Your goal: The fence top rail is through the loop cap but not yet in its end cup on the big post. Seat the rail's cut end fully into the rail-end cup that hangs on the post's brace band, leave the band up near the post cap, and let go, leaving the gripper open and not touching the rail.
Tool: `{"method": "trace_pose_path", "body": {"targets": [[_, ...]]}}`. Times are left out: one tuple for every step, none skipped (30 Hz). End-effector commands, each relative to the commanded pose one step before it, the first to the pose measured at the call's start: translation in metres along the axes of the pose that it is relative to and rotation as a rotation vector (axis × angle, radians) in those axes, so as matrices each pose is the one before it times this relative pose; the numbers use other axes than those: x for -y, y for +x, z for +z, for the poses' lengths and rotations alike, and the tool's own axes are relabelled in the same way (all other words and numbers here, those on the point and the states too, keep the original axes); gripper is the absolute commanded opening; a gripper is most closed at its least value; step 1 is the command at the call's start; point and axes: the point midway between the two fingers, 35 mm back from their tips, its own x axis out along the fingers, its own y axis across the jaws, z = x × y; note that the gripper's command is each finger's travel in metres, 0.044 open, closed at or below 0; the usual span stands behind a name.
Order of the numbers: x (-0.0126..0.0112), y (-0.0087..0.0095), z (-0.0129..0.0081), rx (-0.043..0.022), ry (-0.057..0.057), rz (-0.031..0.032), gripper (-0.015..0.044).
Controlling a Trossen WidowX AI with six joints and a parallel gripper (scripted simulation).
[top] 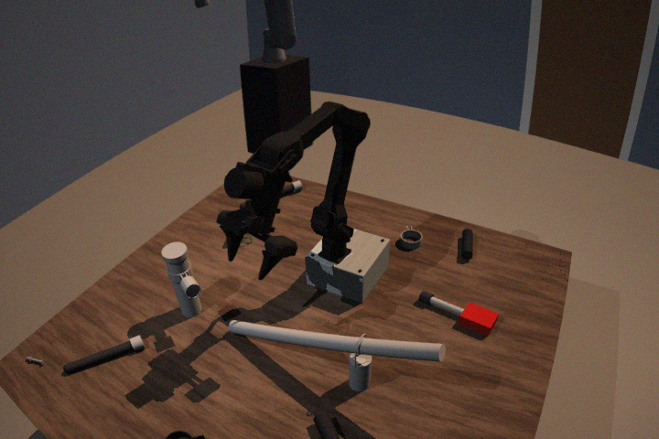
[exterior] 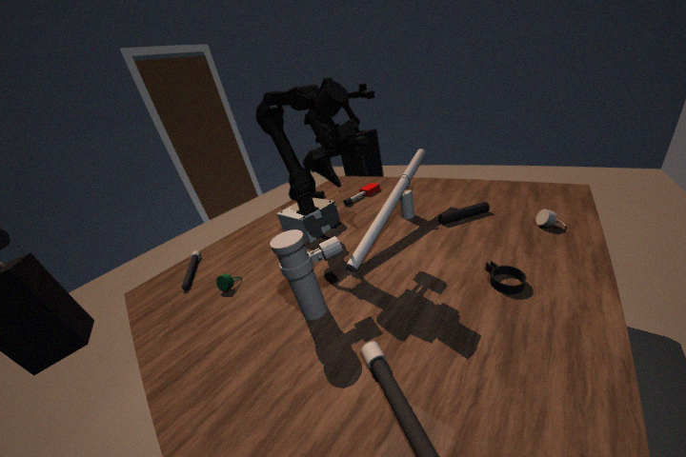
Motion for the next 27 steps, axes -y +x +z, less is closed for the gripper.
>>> {"method": "trace_pose_path", "body": {"targets": [[-0.01393, -0.00629, -0.00156, 0.01070, -0.0120, 0.06195, 0.0440], [0.00000, 0.00000, 0.00000, 0.00000, 0.0000, 0.00000, 0.0440], [0.00000, 0.00000, 0.00000, 0.00000, 0.0000, 0.00000, 0.0440], [0.00000, 0.00000, 0.00000, 0.00000, 0.0000, 0.00000, 0.0440], [0.00000, 0.00000, 0.00000, 0.00000, 0.0000, 0.00000, 0.0440], [0.00106, 0.00044, 0.00053, -0.00003, -0.0116, -0.00150, 0.0440], [0.00215, 0.00090, 0.00102, -0.00012, -0.0233, -0.00302, 0.0440], [0.00336, 0.00137, 0.00144, -0.00033, -0.0355, -0.00459, 0.0440], [0.00439, 0.00175, 0.00162, -0.00069, -0.0451, -0.00581, 0.0440], [0.00553, 0.00215, 0.00162, -0.00124, -0.0549, -0.00701, 0.0440], [0.00672, 0.00255, 0.00139, -0.00202, -0.0646, -0.00813, 0.0440], [0.00762, 0.00283, 0.00084, -0.00292, -0.0712, -0.00875, 0.0440], [0.00802, 0.00295, 0.00005, -0.00375, -0.0735, -0.00874, 0.0440], [0.00814, 0.00300, -0.00081, -0.00449, -0.0739, -0.00844, 0.0440], [0.00813, 0.00303, -0.00169, -0.00520, -0.0739, -0.00803, 0.0440], [0.00802, 0.00305, -0.00257, -0.00586, -0.0739, -0.00757, 0.0440], [0.00782, 0.00308, -0.00346, -0.00648, -0.0739, -0.00705, 0.0440], [0.00818, 0.00327, -0.00579, -0.00971, -0.0683, -0.00725, 0.0440], [0.00705, 0.00309, -0.00494, -0.00719, -0.0747, -0.00578, 0.0440], [0.00658, 0.00311, -0.00573, -0.00766, -0.0747, -0.00516, 0.0440], [0.00602, 0.00313, -0.00648, -0.00808, -0.0747, -0.00450, 0.0440], [0.00537, 0.00315, -0.00718, -0.00845, -0.0748, -0.00381, 0.0440], [0.00287, 0.00195, -0.00476, -0.00534, -0.0459, -0.00197, 0.0440], [0.00201, 0.00152, -0.00386, -0.00423, -0.0357, -0.00134, 0.0440], [0.00182, 0.00152, -0.00398, -0.00428, -0.0357, -0.00117, 0.0440], [0.00163, 0.00153, -0.00409, -0.00432, -0.0357, -0.00100, 0.0440], [0.00143, 0.00153, -0.00419, -0.00437, -0.0357, -0.00082, 0.0440]]}}
